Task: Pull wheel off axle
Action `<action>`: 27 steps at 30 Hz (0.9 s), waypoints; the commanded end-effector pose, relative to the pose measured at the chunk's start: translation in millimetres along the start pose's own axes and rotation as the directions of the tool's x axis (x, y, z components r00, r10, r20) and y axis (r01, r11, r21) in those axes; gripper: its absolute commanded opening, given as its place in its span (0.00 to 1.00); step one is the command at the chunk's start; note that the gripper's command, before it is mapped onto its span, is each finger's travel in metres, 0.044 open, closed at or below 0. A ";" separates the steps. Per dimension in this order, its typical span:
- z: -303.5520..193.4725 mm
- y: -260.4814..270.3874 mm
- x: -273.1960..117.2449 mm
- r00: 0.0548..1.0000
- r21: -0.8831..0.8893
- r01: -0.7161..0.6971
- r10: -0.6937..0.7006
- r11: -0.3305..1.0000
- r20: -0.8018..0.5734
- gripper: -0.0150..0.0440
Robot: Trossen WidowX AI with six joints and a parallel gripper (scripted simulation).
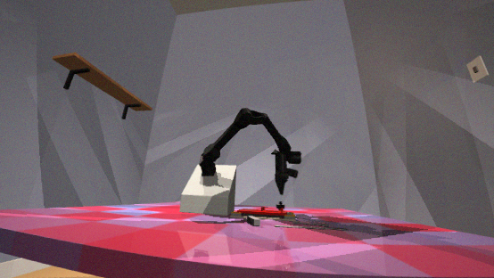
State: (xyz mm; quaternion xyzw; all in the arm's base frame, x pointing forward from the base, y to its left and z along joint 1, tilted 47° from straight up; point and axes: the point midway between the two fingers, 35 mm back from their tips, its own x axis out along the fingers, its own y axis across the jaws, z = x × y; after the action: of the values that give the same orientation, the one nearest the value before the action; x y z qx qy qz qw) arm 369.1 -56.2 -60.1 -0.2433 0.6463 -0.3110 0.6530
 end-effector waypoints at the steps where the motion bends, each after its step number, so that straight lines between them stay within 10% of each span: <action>1: -4.4 -0.6 35.4 1.000 -0.008 0.008 -0.008 1.000 -0.012 0.76; 9: -5.7 -2.3 56.9 1.000 -0.008 0.011 -0.011 1.000 -0.013 0.76; 27: -7.6 -3.2 53.4 1.000 -0.003 0.008 -0.008 1.000 -0.027 0.25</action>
State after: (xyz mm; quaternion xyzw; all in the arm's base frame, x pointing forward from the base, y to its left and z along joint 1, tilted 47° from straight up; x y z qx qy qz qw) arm 360.0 -96.6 -95.8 -0.2436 0.6545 -0.3145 0.6429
